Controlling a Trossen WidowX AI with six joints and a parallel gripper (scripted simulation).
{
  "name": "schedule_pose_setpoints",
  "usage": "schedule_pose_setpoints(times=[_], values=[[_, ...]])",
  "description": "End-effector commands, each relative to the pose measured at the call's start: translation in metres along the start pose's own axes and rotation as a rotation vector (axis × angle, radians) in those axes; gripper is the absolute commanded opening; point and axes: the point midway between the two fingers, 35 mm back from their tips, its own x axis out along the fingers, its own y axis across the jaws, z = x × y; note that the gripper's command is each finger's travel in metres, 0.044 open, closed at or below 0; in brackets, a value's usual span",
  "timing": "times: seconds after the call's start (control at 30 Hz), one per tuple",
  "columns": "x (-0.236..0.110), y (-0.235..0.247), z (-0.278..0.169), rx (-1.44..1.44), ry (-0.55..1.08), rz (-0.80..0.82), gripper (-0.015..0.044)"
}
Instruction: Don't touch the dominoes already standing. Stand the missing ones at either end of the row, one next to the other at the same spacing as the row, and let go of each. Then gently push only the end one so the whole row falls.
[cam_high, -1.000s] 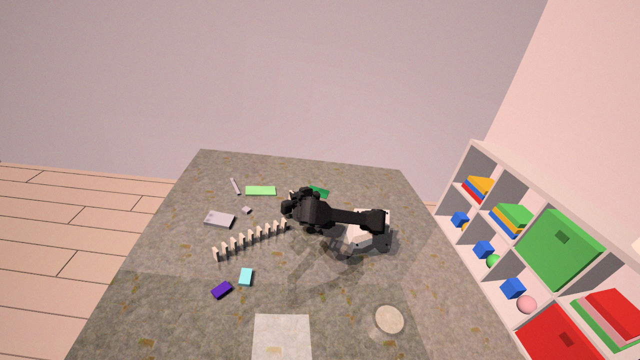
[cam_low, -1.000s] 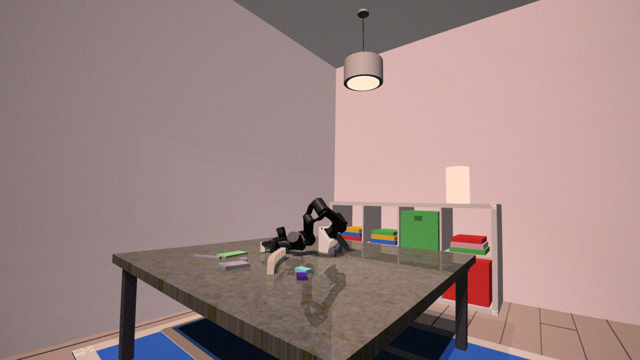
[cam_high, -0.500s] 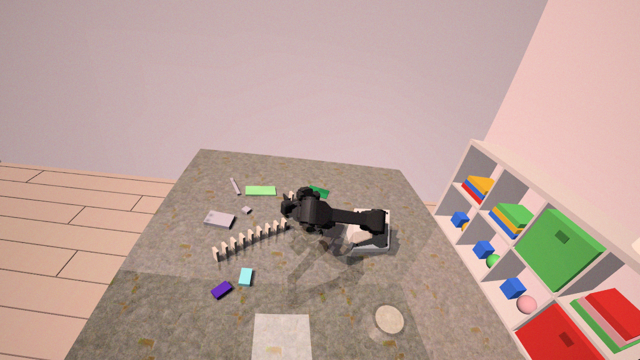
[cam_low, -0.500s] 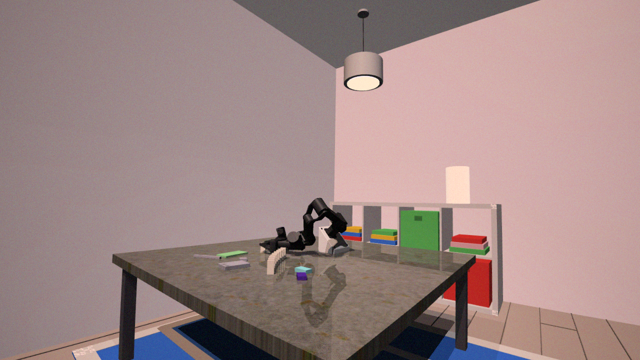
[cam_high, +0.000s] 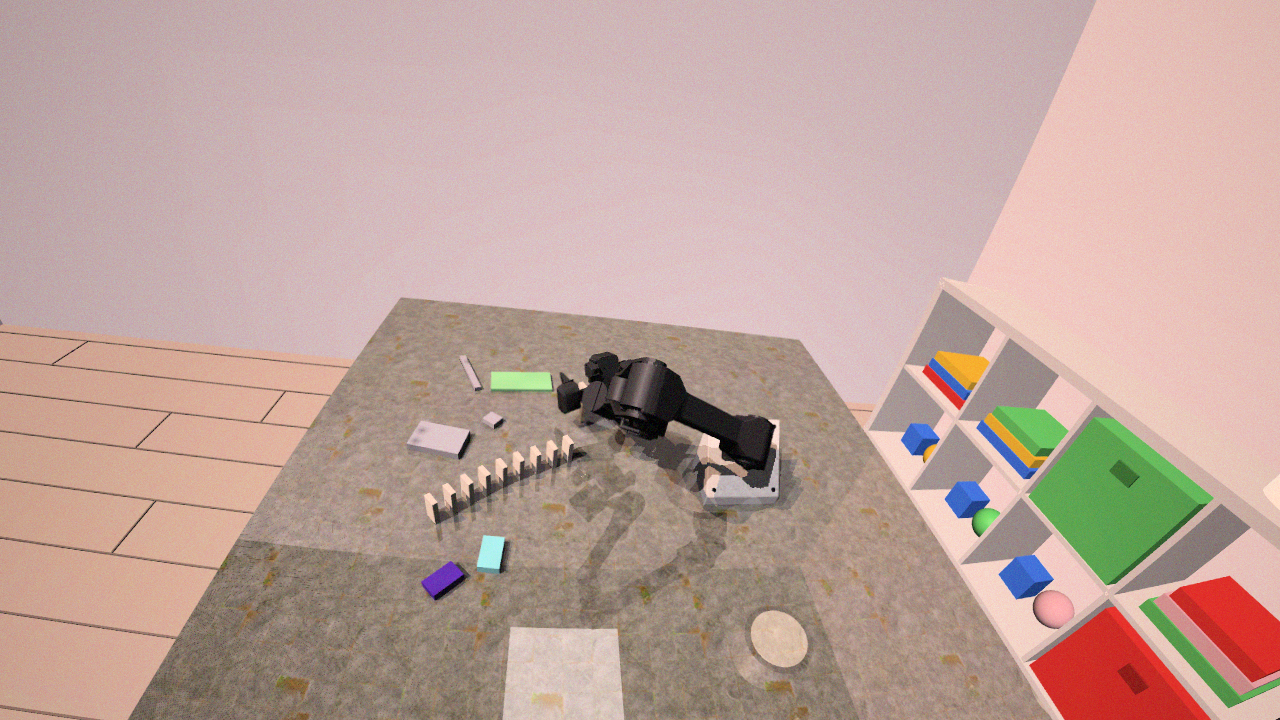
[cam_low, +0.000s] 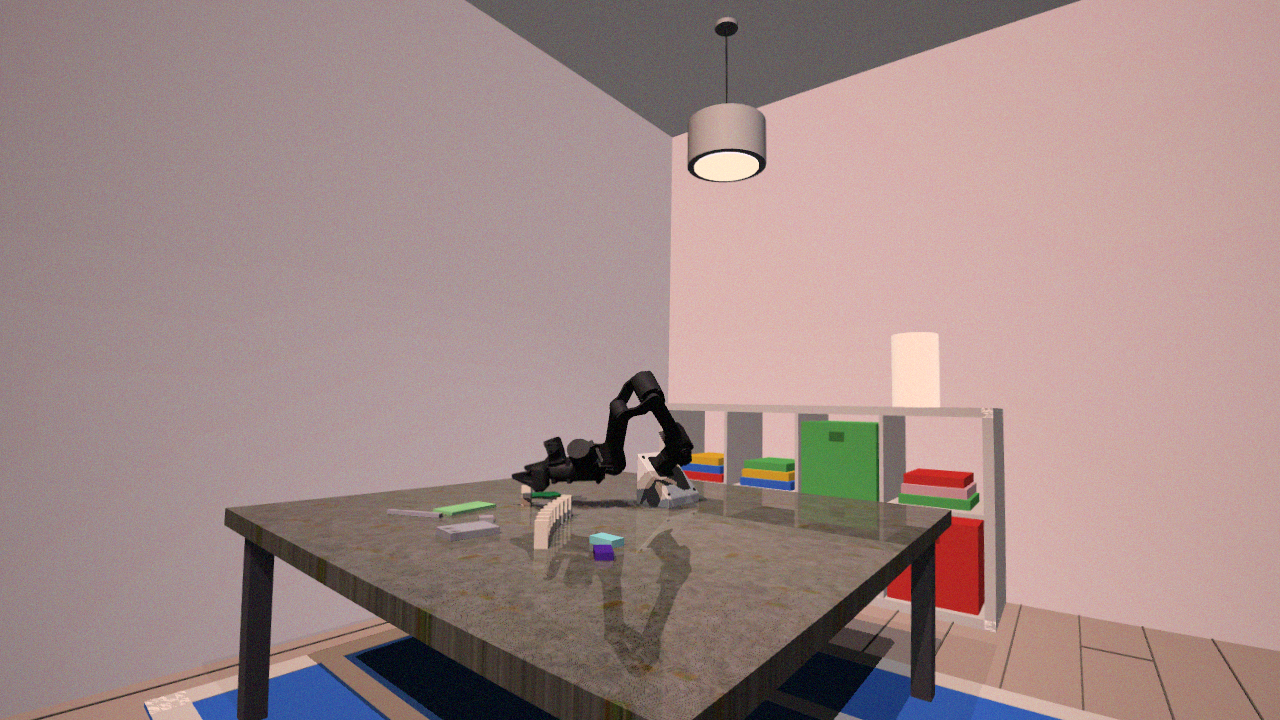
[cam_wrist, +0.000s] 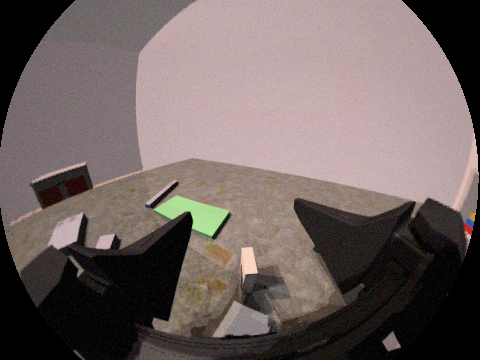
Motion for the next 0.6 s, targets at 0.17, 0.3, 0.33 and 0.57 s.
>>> schedule_pose_setpoints(times=[0.17, 0.3, 0.33, 0.57], values=[[0.044, 0.029, 0.010, -0.277, 0.133, 0.034, 0.0440], [0.074, 0.016, 0.016, -0.541, 0.334, 0.034, 0.0440], [0.079, 0.012, 0.016, -0.605, 0.392, 0.046, 0.0440], [0.083, -0.011, 0.030, -0.952, 0.785, 0.273, 0.0440]])
